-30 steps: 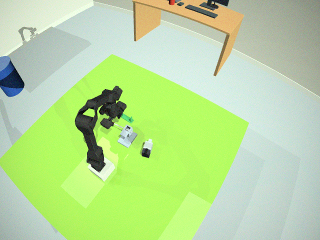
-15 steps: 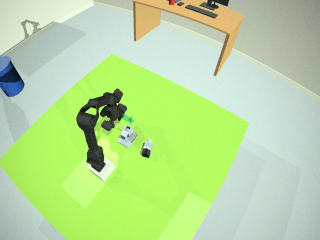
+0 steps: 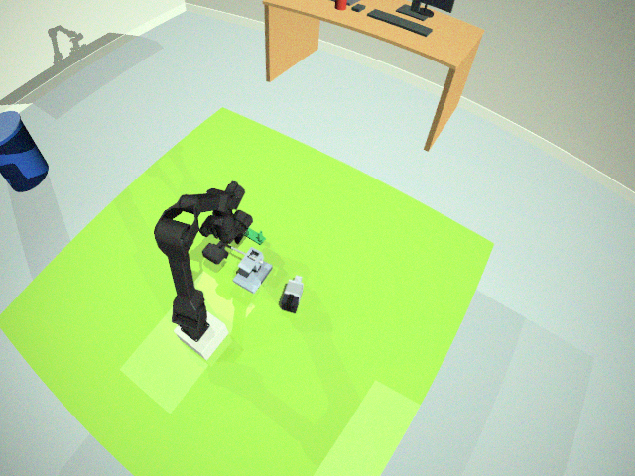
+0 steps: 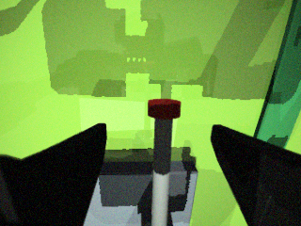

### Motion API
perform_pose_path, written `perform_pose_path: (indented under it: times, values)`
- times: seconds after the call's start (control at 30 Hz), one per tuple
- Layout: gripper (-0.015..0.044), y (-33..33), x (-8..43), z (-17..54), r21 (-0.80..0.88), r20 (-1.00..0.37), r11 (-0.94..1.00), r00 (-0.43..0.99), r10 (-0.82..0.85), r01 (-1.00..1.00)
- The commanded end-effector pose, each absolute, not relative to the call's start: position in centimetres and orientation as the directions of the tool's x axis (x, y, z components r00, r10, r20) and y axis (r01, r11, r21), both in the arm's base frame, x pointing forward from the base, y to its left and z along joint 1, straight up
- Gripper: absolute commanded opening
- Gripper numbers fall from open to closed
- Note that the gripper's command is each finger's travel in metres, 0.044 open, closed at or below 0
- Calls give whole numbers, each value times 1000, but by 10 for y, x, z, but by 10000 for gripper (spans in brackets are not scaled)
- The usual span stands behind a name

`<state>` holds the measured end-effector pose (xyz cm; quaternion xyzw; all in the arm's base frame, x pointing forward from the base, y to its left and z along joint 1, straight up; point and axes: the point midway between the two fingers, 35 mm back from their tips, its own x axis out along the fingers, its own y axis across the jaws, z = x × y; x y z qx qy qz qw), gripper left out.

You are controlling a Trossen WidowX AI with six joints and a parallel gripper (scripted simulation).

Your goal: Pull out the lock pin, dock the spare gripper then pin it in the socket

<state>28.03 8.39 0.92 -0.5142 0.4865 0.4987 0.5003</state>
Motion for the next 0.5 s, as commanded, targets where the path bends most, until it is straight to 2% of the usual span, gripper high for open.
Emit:
perform_pose_path:
  times: [0.0,0.03,0.4,0.47]
  values:
    - [300,84,279,6,-25,-1000,-31,25,2,-999]
    - [300,84,279,6,-25,-1000,-31,25,2,-999]
    - [11,84,279,6,-25,-1000,-31,25,2,-999]
    - [0,84,279,6,-25,-1000,-31,25,2,-999]
